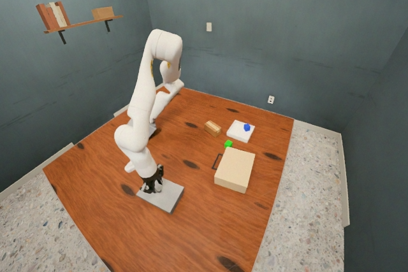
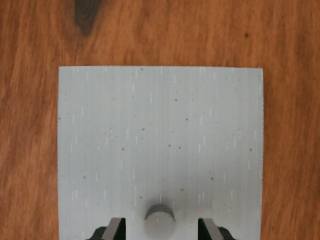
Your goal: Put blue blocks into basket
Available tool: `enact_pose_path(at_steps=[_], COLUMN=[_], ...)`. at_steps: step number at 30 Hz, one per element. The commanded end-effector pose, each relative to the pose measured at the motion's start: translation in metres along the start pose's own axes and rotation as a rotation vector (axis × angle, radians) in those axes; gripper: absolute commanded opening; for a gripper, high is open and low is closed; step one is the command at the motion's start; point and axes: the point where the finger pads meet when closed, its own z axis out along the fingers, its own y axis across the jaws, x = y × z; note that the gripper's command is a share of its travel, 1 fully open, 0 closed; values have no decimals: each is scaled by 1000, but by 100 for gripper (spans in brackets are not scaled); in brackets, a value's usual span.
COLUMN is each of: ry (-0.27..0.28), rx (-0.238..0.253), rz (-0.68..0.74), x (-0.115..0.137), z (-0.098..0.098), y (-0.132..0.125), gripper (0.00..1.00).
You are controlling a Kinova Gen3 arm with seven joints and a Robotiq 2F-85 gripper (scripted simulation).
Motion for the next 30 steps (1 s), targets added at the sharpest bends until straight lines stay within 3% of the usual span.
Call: enact_pose_path(at_steps=[1, 30], ry=[-2, -1], rx=[3, 0], rz=[-4, -2], x=[-2, -1], z=[1, 6], y=[-2, -1], gripper=[48, 48])
